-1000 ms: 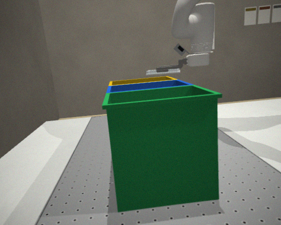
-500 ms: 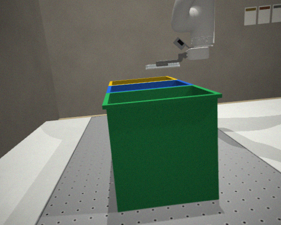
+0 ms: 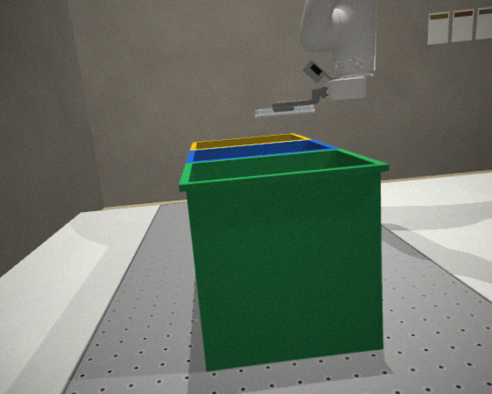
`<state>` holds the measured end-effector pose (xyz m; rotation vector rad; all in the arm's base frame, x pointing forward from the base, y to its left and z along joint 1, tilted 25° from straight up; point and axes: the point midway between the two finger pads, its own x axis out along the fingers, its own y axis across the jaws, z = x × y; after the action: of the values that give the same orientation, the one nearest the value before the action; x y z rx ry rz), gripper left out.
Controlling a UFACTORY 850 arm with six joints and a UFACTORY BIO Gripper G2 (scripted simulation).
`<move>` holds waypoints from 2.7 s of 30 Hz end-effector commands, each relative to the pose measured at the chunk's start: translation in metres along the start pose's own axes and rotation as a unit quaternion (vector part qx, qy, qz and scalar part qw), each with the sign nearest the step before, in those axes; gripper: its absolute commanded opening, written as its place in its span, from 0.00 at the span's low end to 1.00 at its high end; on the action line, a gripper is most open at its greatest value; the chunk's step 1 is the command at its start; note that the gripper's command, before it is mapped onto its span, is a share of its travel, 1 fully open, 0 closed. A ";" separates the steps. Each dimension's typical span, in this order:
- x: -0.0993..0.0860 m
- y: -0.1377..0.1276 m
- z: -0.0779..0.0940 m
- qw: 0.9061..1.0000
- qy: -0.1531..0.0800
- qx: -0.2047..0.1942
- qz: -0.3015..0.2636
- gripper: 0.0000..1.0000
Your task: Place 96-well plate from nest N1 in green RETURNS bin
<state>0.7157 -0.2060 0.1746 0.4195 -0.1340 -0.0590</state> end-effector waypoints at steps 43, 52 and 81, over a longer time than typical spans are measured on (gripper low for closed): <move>-0.005 0.127 -0.001 0.991 -0.001 0.000 0.131 0.00; -0.007 0.156 -0.002 0.991 -0.001 0.000 0.131 0.00; -0.010 0.240 -0.003 0.991 -0.001 0.000 0.131 0.00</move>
<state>0.7125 0.0038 0.2629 0.3993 -0.1884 0.1986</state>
